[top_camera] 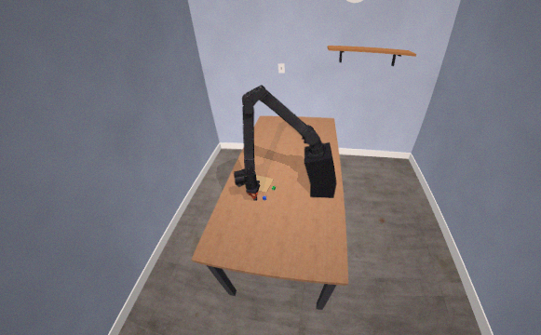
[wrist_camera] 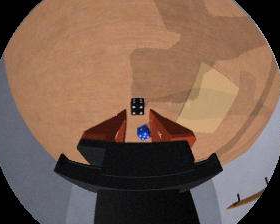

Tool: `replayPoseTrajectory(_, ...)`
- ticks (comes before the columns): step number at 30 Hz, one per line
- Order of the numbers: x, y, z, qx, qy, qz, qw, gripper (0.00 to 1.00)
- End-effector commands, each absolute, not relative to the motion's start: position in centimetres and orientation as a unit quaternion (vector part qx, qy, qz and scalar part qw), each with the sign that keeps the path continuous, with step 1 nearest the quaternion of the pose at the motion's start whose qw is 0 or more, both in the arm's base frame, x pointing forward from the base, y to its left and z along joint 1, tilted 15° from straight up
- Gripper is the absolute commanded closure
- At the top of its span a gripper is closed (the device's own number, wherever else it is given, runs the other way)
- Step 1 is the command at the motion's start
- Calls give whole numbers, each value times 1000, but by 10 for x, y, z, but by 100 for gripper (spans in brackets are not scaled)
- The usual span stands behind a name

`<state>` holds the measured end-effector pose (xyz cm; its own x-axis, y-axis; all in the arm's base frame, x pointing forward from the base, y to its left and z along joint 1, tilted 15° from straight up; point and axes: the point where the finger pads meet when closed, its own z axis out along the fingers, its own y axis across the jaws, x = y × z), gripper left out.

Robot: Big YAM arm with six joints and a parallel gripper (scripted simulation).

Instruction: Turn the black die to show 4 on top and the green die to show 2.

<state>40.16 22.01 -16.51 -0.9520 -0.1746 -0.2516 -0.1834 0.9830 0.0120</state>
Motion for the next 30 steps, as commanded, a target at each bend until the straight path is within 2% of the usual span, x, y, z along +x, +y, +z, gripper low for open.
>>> replayPoseTrajectory(1,404,219,-163,-93,987,19,131,67)
replayPoseTrajectory(30,404,218,-169,-93,987,18,129,67)
